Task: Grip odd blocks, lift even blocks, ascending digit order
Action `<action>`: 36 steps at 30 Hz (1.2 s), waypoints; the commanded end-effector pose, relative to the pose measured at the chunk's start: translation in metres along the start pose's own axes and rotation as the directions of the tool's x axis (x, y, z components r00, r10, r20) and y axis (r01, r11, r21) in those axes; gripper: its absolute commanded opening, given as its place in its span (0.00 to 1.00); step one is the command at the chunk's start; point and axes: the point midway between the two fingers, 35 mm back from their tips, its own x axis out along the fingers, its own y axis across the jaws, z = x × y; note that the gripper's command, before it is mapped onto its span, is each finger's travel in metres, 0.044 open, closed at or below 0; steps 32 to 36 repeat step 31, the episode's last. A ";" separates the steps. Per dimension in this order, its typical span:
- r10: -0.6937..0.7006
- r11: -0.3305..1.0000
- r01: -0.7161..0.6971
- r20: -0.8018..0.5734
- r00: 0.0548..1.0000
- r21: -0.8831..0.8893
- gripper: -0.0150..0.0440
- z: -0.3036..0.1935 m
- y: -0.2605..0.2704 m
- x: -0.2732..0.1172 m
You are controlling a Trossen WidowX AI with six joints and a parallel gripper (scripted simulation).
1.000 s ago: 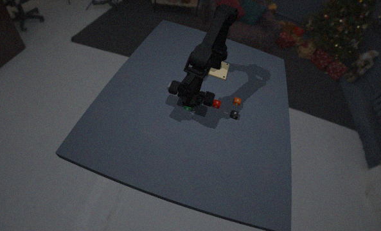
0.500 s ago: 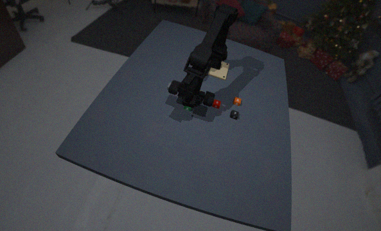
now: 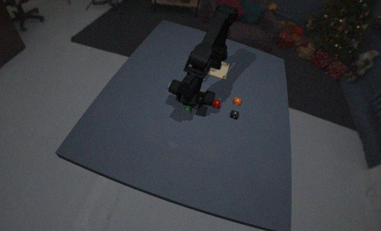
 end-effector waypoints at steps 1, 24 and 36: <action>-0.003 1.000 0.003 0.013 1.000 -0.007 0.93 0.002 0.000 -0.028; 0.020 1.000 -0.020 0.004 1.000 -0.006 0.93 -0.099 0.248 -0.110; 0.021 1.000 -0.021 0.004 1.000 -0.006 0.93 -0.107 0.254 -0.113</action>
